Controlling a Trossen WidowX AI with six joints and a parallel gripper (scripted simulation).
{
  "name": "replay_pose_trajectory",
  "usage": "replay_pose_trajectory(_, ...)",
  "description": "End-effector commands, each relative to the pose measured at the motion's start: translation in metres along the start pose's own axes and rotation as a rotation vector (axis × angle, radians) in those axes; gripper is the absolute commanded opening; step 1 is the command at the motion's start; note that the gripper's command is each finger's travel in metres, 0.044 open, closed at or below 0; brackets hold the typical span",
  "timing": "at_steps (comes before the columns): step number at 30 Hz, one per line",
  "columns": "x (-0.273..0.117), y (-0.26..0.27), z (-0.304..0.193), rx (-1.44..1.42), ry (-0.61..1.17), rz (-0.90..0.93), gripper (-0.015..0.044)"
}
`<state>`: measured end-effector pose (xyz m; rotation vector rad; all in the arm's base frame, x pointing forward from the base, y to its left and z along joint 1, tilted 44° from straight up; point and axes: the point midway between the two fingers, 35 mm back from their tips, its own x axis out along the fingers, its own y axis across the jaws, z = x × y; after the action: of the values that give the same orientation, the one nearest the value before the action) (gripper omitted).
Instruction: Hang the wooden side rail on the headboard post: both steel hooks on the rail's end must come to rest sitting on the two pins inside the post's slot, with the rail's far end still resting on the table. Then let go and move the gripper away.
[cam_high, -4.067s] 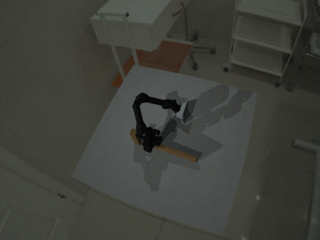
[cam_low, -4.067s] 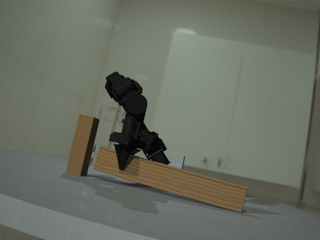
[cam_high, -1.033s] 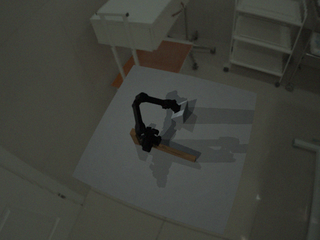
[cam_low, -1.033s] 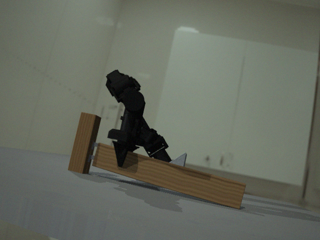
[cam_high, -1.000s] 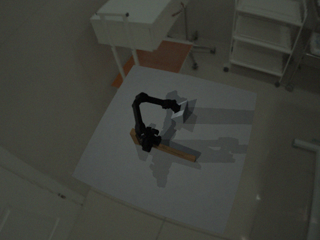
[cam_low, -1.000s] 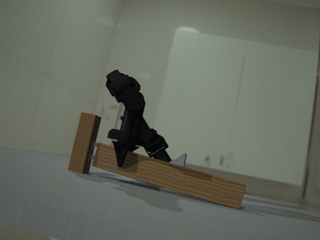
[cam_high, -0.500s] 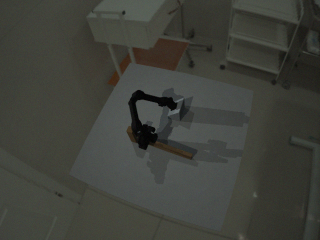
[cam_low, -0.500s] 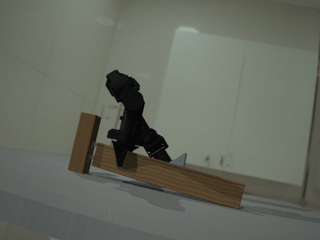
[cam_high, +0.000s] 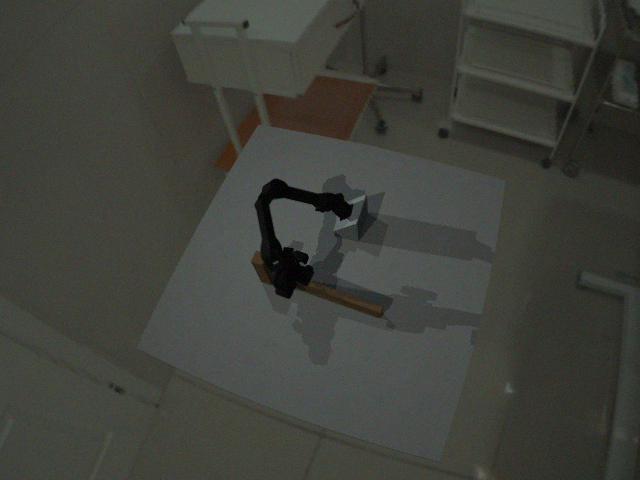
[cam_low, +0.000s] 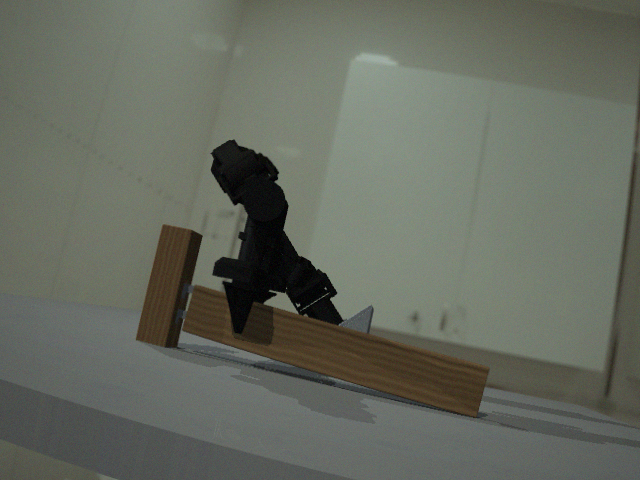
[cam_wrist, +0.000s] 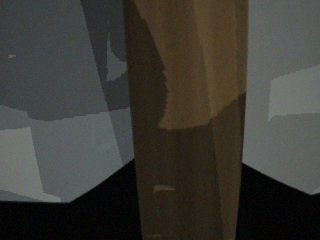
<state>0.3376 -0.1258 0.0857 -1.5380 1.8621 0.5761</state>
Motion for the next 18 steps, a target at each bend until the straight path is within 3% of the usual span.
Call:
replay_pose_trajectory(1,-0.0027,-0.0017,-0.0006,-0.003,-0.001,-0.009,0.0)
replay_pose_trajectory(18,-0.0033,-0.0018,-0.0025,-0.003,-0.001,-0.009,0.0)
